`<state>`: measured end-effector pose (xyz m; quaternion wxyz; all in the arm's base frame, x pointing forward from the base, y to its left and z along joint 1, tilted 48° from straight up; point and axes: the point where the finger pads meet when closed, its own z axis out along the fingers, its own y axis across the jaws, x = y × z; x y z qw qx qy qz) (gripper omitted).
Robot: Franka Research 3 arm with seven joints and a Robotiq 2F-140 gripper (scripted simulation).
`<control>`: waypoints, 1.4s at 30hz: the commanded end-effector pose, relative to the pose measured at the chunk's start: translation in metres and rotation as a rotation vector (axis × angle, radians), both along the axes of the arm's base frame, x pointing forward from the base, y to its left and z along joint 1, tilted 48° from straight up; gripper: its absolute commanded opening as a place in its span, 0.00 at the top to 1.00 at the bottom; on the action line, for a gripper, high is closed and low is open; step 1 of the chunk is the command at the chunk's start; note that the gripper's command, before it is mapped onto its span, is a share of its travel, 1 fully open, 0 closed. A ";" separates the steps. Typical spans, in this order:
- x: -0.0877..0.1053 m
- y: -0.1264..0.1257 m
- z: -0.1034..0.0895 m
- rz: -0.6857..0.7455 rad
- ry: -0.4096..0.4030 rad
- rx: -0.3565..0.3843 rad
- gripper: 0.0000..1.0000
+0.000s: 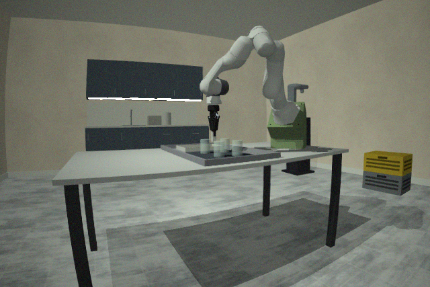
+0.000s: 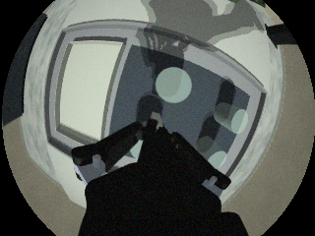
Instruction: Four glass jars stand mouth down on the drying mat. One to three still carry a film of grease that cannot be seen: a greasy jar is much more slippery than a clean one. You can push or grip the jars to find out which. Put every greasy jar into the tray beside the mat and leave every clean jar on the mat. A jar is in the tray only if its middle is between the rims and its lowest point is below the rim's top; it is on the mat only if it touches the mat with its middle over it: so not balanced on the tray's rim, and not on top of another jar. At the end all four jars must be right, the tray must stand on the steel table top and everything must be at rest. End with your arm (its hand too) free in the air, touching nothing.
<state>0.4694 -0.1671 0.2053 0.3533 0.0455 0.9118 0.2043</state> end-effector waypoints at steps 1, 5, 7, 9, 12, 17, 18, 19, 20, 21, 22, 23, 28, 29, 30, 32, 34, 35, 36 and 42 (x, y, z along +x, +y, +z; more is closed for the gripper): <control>0.000 -0.001 0.000 -0.001 -0.002 -0.005 1.00; 0.000 -0.001 0.000 -0.001 -0.002 -0.005 1.00; 0.000 -0.001 0.000 -0.001 -0.002 -0.005 1.00; 0.000 -0.001 0.000 -0.001 -0.002 -0.005 1.00; -0.015 -0.008 0.015 -0.001 -0.002 -0.005 1.00; -0.036 -0.019 0.036 -0.001 -0.002 -0.005 1.00; -0.036 -0.019 0.036 -0.001 -0.002 -0.005 1.00; -0.041 -0.021 0.041 -0.001 -0.002 -0.005 1.00; -0.046 -0.024 0.046 -0.001 -0.002 -0.005 1.00; -0.051 -0.026 0.051 -0.001 -0.002 -0.005 1.00; -0.051 -0.026 0.051 -0.001 -0.002 -0.005 1.00; -0.051 -0.019 0.054 -0.001 -0.002 -0.005 1.00; -0.053 0.019 0.071 -0.001 -0.002 -0.005 1.00; -0.054 0.026 0.075 -0.001 -0.002 -0.005 1.00; -0.054 0.034 0.078 -0.001 -0.002 -0.005 1.00; -0.055 0.049 0.085 -0.001 -0.002 -0.005 1.00; -0.055 0.056 0.088 -0.001 -0.002 -0.005 1.00; -0.055 0.056 0.088 -0.001 -0.002 -0.005 1.00; -0.056 0.064 0.091 -0.001 -0.002 -0.005 1.00; -0.058 0.109 0.112 -0.001 -0.002 -0.005 1.00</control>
